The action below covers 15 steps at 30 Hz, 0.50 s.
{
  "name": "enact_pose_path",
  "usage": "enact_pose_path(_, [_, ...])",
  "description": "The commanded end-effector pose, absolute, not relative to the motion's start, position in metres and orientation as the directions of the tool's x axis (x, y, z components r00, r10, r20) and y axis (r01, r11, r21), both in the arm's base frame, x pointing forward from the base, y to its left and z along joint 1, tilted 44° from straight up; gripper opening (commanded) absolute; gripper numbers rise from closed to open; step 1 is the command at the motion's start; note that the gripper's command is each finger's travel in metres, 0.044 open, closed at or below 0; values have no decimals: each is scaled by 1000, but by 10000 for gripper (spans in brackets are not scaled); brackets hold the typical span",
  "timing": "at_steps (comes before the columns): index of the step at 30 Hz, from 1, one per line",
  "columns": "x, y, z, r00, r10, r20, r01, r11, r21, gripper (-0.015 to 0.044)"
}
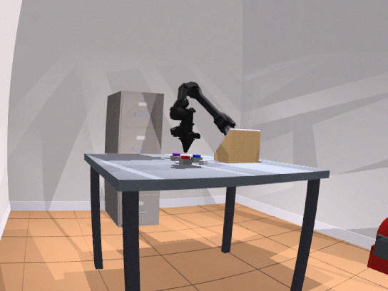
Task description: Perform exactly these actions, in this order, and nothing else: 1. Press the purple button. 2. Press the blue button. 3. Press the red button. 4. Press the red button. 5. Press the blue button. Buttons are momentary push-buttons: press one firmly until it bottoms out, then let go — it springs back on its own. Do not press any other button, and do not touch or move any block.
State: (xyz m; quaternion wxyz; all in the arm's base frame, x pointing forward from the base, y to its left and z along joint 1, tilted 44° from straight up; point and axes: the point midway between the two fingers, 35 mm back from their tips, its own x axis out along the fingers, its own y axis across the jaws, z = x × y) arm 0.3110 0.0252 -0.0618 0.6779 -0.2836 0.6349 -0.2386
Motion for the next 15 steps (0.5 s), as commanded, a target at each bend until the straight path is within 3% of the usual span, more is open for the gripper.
enact_pose_path(1, [310,20,-68,76,-685,-725,-43,724,-688,20])
enact_pose_path(15, [311,8,-80,76,-686,-724,-43,723,-689,20])
